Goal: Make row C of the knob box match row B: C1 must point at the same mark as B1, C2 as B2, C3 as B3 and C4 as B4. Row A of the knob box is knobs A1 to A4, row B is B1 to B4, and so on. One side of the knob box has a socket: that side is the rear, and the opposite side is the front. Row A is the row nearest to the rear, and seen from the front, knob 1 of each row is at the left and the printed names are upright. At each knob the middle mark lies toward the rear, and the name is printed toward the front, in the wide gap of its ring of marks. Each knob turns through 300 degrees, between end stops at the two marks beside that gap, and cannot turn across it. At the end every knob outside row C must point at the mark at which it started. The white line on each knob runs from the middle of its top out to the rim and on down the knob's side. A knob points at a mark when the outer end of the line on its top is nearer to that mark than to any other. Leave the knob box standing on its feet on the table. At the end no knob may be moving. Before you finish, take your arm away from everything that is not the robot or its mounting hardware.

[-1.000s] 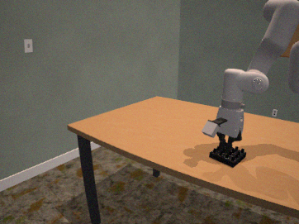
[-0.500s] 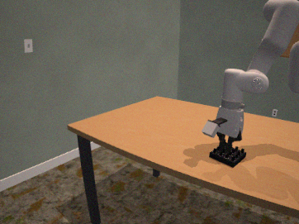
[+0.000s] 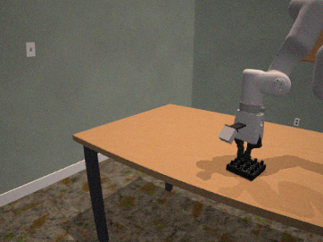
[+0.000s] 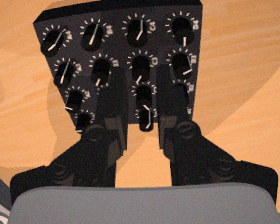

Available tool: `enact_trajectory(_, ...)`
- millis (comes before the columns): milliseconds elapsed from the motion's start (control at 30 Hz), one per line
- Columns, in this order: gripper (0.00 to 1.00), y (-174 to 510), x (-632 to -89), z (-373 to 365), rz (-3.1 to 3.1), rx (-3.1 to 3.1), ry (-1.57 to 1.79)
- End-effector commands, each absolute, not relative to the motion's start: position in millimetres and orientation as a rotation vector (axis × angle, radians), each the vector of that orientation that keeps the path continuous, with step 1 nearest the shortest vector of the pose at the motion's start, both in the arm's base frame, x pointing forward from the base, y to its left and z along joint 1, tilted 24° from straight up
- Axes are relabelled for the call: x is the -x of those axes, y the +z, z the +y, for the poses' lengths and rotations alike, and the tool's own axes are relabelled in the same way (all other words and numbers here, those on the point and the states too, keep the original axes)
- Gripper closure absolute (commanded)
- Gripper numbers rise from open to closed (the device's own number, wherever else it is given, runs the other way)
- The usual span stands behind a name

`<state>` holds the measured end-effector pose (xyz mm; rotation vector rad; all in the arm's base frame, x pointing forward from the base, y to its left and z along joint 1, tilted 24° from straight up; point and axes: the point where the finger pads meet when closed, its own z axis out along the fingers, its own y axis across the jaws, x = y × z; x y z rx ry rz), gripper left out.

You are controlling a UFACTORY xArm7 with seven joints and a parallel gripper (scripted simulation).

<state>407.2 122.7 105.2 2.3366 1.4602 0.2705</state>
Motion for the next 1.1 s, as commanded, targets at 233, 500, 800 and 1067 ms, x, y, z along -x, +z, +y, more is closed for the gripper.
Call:
enact_trajectory(233, 0.81, 123.4, -400.5, 126.8, 1.46, -2.335, 0.273)
enact_trajectory(500, 0.81, 123.6, -400.4, 126.8, 1.46, -2.335, 0.273)
enact_trajectory(800, 0.0, 125.1, -399.8, 127.2, 1.46, -2.335, 0.273)
enact_trajectory(1067, 0.0, 152.3, -389.4, 133.4, 1.461, -2.335, 0.274)
